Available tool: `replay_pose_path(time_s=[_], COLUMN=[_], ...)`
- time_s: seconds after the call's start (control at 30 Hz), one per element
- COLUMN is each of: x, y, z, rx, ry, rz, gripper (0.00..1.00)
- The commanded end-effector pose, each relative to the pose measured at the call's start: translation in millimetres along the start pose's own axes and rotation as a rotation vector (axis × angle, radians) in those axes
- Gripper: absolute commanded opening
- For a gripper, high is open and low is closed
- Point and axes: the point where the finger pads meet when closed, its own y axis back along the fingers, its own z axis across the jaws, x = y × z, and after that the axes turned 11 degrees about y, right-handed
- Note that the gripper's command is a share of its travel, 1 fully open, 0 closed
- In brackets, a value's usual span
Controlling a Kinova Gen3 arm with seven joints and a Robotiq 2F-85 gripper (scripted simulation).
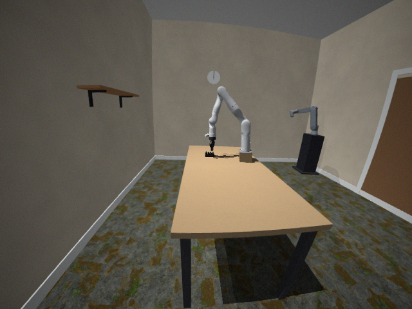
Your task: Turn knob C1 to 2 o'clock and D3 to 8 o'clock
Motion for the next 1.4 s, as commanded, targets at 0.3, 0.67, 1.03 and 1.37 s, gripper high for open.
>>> replay_pose_path(time_s=[0.3, 0.67, 1.03, 1.37], x=[6.1, 9.5, 9.8, 9.8], y=[7.6, 10.4, 10.6, 10.6], z=[8.3, 10.1, 10.2, 10.2], rx=[-0.006, -0.017, -0.018, -0.018], ry=[0.392, 0.561, 0.572, 0.572], rz=[0.018, 0.028, 0.029, 0.029], gripper=[0.19, 0.19, 0.19, 0.19])
